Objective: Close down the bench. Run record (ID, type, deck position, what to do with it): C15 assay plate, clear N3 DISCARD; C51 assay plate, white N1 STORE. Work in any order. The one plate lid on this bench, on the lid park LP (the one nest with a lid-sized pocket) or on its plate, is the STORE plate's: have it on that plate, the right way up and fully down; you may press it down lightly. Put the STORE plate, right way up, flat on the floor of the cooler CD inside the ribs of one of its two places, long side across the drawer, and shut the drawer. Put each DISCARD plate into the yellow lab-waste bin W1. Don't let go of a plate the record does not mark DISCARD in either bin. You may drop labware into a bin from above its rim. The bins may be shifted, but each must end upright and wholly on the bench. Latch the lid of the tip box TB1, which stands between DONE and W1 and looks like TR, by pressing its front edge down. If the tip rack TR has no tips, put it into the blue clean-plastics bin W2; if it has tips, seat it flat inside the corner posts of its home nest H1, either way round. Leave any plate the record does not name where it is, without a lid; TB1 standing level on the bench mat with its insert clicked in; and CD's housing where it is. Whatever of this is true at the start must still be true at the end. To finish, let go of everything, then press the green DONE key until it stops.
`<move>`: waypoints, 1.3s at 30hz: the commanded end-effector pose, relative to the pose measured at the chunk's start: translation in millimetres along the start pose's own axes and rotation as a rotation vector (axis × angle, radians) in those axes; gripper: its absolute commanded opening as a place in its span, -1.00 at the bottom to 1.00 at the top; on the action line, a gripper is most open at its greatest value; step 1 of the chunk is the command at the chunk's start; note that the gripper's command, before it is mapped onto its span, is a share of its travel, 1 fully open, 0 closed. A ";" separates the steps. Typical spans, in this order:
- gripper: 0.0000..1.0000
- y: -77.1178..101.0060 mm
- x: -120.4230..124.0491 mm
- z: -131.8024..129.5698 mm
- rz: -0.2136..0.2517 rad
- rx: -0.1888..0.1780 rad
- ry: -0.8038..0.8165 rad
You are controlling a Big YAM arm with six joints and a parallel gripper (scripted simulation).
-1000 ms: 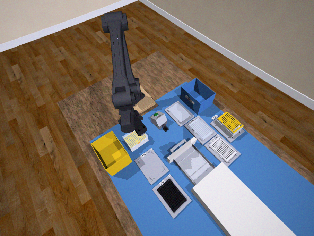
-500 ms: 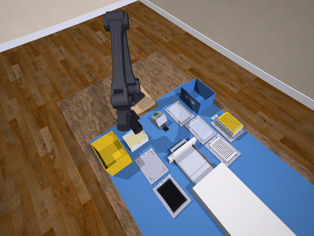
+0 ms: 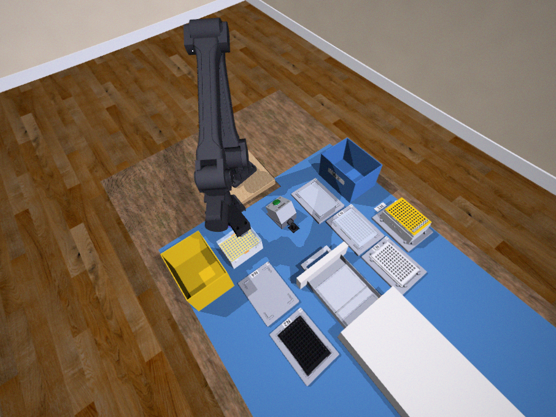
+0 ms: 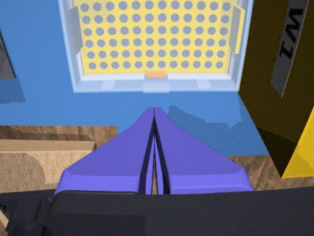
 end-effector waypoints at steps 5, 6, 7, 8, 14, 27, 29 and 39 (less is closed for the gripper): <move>-1.00 1.4 -4.9 -7.8 -0.023 0.012 0.004; -1.00 -2.7 -2.9 -6.5 -0.016 0.008 0.004; -1.00 -4.1 -2.9 -6.5 -0.016 0.007 0.002; -1.00 -5.4 -2.9 -6.5 -0.016 0.007 0.000; -1.00 -12.4 -4.0 -6.8 -0.018 0.009 0.001; -1.00 -28.3 -2.9 -6.3 -0.015 0.007 0.000; -1.00 -31.0 -2.9 -6.3 -0.015 0.007 0.000; -1.00 -39.5 -5.1 -7.9 -0.021 0.011 0.000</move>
Point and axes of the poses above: the point where the finger pads meet when closed, its own y axis back along the fingers, its own z axis across the jaws, x = y × z, the point moved 4 cm from there along y, back along the fingers, and after that the axes turned 2 degrees about -y, right-handed, at the moved point
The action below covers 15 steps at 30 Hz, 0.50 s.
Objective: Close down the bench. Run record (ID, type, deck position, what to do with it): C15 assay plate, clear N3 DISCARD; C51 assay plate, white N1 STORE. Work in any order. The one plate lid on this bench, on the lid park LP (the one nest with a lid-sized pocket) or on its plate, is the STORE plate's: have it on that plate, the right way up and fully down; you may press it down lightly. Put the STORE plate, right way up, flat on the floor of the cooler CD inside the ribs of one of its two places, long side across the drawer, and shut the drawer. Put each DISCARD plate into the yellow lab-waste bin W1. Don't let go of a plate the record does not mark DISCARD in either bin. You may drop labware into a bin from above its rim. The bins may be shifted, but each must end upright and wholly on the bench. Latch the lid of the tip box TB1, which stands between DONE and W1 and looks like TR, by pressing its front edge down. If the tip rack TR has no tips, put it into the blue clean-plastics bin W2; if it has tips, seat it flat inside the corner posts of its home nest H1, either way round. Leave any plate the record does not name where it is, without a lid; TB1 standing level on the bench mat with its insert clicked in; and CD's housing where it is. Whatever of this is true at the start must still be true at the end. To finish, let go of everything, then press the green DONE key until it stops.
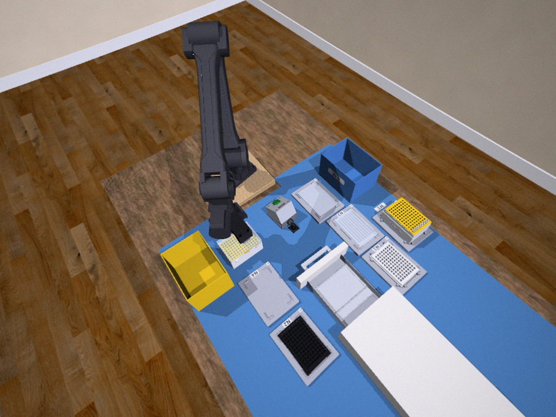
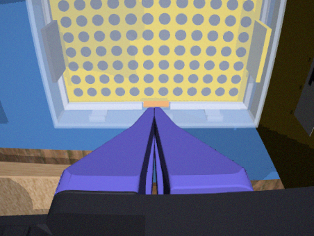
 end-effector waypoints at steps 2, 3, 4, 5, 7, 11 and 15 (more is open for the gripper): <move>-1.00 -2.4 -2.8 -5.9 -0.016 0.007 -0.006; -1.00 -3.8 -2.8 -6.0 -0.016 0.007 -0.006; -1.00 -4.4 -2.8 -6.0 -0.016 0.007 -0.006; -1.00 -0.4 -7.0 -8.6 -0.026 0.014 -0.006; -1.00 8.2 -11.8 -8.4 -0.040 0.024 -0.001; -1.00 8.2 -11.8 -8.4 -0.040 0.024 -0.001; -1.00 -4.6 -4.1 -6.6 -0.019 0.009 -0.006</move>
Point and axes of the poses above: the point where the finger pads meet when closed, its own y axis back along the fingers, its own z axis across the jaws, x = y × z, the point moved 4 cm from there along y, back along the fingers, and after that the axes turned 2 degrees about -y, right-handed, at the moved point
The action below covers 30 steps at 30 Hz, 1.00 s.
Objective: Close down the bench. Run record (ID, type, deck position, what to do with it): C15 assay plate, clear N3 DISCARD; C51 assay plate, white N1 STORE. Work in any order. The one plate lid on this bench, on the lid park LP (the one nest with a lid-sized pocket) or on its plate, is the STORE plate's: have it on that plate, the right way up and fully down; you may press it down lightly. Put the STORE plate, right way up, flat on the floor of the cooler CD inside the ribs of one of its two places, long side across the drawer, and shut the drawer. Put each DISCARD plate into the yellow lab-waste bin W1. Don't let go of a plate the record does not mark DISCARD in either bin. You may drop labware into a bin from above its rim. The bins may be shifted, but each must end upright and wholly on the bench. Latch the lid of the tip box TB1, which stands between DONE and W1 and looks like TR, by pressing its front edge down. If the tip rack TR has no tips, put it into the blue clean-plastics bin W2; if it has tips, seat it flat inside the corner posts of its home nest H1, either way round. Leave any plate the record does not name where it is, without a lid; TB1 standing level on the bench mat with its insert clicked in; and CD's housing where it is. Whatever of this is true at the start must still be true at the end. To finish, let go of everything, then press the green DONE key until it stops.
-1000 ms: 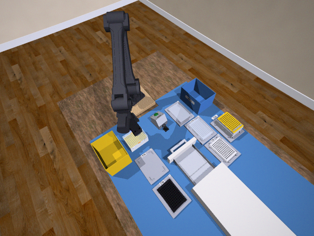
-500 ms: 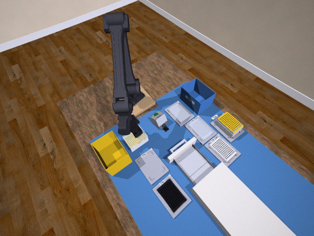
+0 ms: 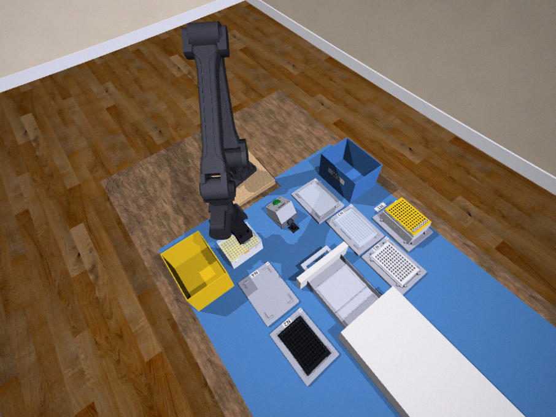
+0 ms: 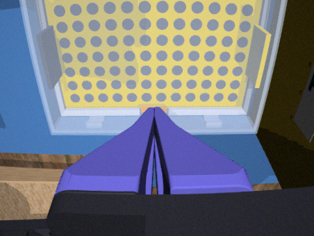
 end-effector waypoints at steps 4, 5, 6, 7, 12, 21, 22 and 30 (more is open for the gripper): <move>-1.00 0.6 -4.4 -6.8 -0.015 0.007 -0.005; -1.00 -1.2 -3.4 -6.1 -0.013 0.006 -0.005; -1.00 -3.0 -1.8 -5.1 -0.010 0.003 -0.005; -1.00 -3.5 -1.6 -4.9 -0.009 0.003 -0.005; -1.00 -5.4 -1.5 -4.7 -0.009 0.002 -0.005; -1.00 -5.1 -4.6 -6.5 -0.016 0.007 -0.004; -1.00 -5.7 -4.3 -6.3 -0.015 0.007 -0.004; -1.00 -10.8 -1.5 -4.5 -0.009 0.002 -0.004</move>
Point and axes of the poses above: the point where the finger pads meet when closed, its own y axis back along the fingers, its own z axis across the jaws, x = y × z, the point moved 4 cm from there along y, back along the fingers, and after that the axes turned 2 degrees about -y, right-handed, at the moved point
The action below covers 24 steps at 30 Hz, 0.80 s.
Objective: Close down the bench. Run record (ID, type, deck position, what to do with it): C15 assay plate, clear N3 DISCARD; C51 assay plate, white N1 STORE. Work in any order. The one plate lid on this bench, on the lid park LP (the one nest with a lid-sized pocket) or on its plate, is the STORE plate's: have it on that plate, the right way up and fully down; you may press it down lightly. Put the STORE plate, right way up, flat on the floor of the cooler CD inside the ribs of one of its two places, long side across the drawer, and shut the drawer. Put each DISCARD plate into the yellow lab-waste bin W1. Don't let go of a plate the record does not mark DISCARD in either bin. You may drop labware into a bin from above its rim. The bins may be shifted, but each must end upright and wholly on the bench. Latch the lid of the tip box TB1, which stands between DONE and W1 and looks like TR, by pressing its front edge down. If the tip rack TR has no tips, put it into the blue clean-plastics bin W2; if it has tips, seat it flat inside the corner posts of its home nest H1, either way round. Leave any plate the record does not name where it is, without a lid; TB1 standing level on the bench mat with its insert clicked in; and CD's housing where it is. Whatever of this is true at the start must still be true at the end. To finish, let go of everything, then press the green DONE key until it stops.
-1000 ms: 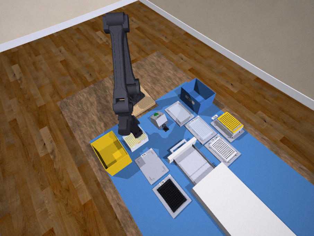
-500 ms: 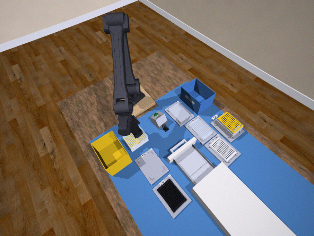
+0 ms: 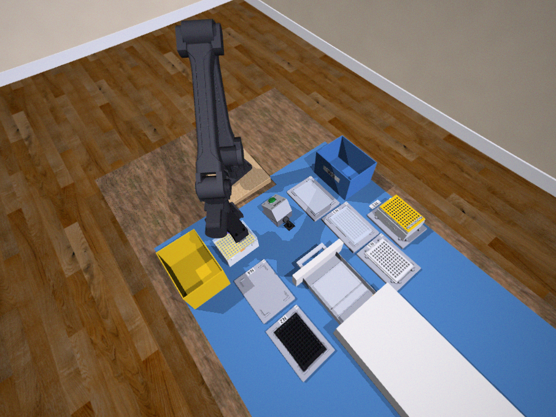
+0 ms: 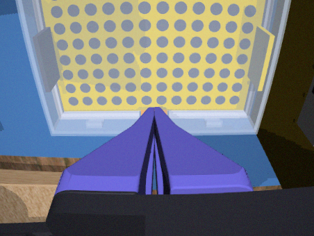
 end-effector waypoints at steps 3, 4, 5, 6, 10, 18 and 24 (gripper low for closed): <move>-1.00 -7.8 -2.0 -4.6 -0.006 0.001 -0.003; -1.00 -8.1 -2.0 -4.6 -0.006 0.001 -0.003; -1.00 -8.1 -2.0 -4.6 -0.006 0.001 -0.003; -1.00 -8.1 -2.0 -4.6 -0.006 0.001 -0.003; -1.00 -9.4 -2.0 -4.6 -0.006 0.001 -0.004; -1.00 -12.1 -1.9 -4.6 -0.006 0.001 -0.004; -1.00 -12.8 -1.8 -4.6 -0.006 0.001 -0.004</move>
Point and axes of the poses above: the point where the finger pads meet when closed, its own y axis back along the fingers, its own z axis across the jaws, x = y × z, the point moved 4 cm from there along y, back along the fingers, and after that the axes turned 2 degrees about -y, right-handed, at the moved point
